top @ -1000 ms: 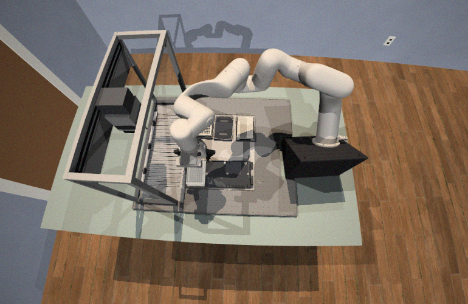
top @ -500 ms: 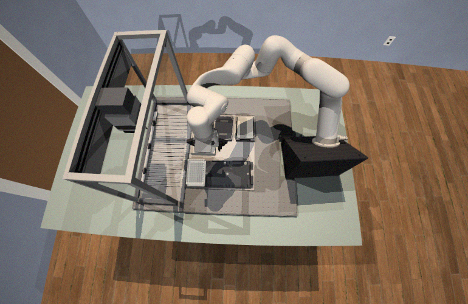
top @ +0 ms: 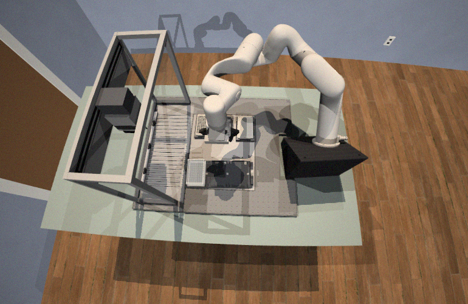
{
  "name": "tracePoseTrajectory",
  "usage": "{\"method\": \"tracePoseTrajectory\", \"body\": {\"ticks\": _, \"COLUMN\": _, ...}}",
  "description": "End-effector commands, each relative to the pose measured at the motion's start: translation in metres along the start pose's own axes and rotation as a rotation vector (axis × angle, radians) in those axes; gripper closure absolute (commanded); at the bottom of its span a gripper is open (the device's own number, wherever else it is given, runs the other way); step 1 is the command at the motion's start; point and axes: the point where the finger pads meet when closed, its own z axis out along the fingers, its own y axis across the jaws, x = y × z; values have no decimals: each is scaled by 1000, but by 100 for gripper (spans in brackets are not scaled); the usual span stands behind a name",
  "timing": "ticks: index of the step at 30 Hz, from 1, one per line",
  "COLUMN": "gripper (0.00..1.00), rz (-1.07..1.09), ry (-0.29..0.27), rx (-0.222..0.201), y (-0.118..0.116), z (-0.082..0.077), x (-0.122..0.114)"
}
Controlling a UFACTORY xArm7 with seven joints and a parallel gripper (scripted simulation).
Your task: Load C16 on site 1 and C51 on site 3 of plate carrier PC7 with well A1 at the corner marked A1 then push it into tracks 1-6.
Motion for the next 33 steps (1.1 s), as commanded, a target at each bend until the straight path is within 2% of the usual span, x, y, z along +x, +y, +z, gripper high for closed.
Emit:
{"method": "tracePoseTrajectory", "body": {"ticks": 1, "gripper": 0, "rz": 0, "ry": 12, "rx": -11, "y": -11, "z": -2, "x": -12}}
{"method": "tracePoseTrajectory", "body": {"ticks": 15, "gripper": 0, "rz": 0, "ry": 11, "rx": -11, "y": -59, "z": 5, "x": -63}}
{"method": "tracePoseTrajectory", "body": {"ticks": 17, "gripper": 0, "rz": 0, "ry": 11, "rx": -11, "y": -59, "z": 5, "x": -63}}
{"method": "tracePoseTrajectory", "body": {"ticks": 33, "gripper": 0, "rz": 0, "ry": 10, "rx": -11, "y": -110, "z": 13, "x": -118}}
